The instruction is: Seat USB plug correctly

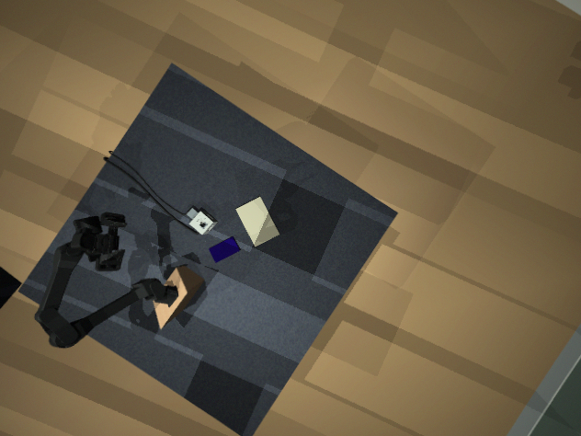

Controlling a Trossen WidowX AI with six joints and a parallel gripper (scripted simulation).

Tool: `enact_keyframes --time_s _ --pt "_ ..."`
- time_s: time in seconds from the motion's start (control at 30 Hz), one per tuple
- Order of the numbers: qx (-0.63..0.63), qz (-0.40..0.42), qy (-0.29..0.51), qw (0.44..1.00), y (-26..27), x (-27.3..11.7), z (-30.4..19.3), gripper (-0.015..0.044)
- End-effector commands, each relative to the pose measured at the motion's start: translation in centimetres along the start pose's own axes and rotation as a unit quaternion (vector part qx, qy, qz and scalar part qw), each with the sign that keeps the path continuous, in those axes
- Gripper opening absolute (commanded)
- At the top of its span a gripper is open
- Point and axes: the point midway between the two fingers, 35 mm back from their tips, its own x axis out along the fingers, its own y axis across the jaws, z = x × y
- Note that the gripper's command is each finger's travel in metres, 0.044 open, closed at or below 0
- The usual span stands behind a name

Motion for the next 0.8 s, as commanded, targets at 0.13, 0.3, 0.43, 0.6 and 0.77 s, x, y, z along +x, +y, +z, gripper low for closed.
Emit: enact_keyframes --time_s 0.13,0.3,0.43,0.6,0.77 --pt "-0.027 -0.026 0.152 0.988 2.0 1.3 -5.8 0.0440" --pt "-0.010 -0.100 0.365 0.925 2.9 2.4 -13.6 0.0440" --pt "0.014 -0.156 0.518 0.841 3.2 2.2 -18.9 0.0440" --pt "0.109 -0.223 0.673 0.696 4.4 1.2 -23.6 0.0440" --pt "0.242 -0.276 0.780 0.507 6.5 1.3 -26.0 0.0440"
